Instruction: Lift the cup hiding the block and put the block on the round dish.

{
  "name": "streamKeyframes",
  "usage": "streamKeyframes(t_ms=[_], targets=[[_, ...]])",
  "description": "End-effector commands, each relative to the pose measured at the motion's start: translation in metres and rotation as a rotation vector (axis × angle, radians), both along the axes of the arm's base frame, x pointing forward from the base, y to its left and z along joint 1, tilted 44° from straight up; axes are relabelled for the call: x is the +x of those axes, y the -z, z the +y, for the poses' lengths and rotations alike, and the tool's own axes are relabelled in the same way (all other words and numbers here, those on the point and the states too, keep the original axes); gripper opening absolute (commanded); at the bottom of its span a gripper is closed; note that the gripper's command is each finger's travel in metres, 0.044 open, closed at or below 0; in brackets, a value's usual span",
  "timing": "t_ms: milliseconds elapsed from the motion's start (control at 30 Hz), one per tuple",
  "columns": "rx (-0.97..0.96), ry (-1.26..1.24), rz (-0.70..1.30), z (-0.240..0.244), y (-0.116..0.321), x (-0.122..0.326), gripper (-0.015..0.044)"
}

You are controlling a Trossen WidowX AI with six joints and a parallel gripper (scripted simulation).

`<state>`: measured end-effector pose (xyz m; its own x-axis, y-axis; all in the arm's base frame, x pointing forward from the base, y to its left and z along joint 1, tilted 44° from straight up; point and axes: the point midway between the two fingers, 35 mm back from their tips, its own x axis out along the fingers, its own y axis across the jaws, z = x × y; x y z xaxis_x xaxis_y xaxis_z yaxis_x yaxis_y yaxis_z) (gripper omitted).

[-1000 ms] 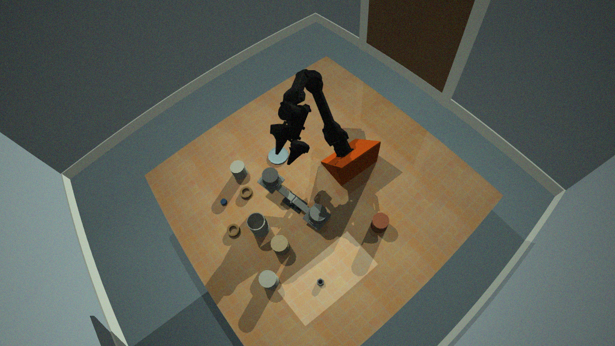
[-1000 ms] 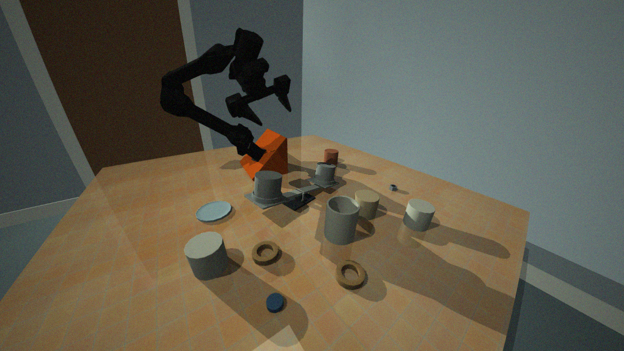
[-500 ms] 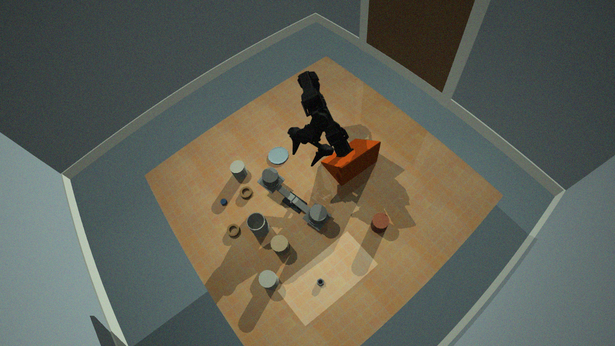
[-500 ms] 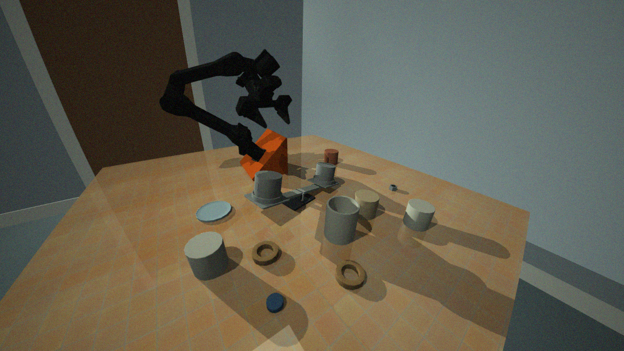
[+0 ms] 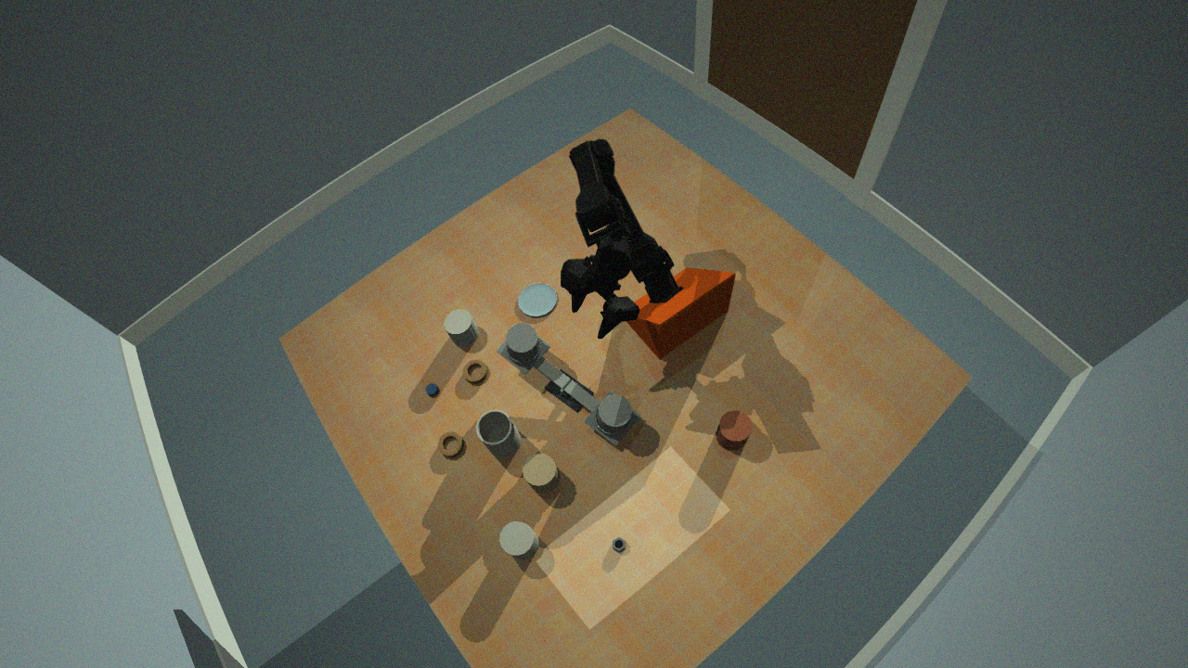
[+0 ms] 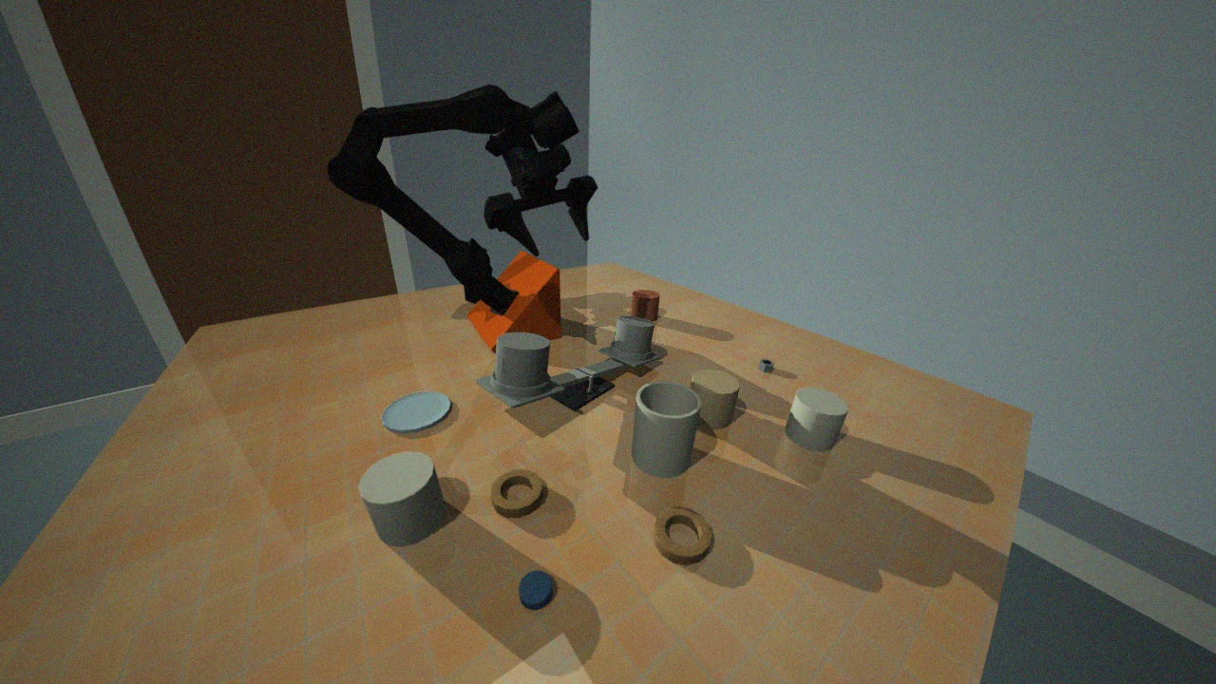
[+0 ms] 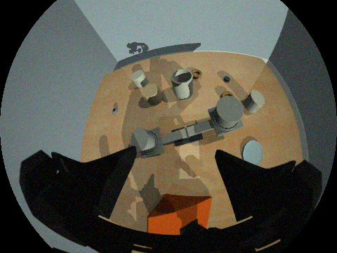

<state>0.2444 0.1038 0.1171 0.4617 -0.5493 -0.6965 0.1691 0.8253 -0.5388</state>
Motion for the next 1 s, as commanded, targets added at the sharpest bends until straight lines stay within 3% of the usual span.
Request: streamKeyframes(t_ms=[0,967], targets=[[0.037,0.1,-0.016,0.003,0.009,0.007,0.044],[0.186,0.98,-0.271,0.017,0.113,0.056,0.044]])
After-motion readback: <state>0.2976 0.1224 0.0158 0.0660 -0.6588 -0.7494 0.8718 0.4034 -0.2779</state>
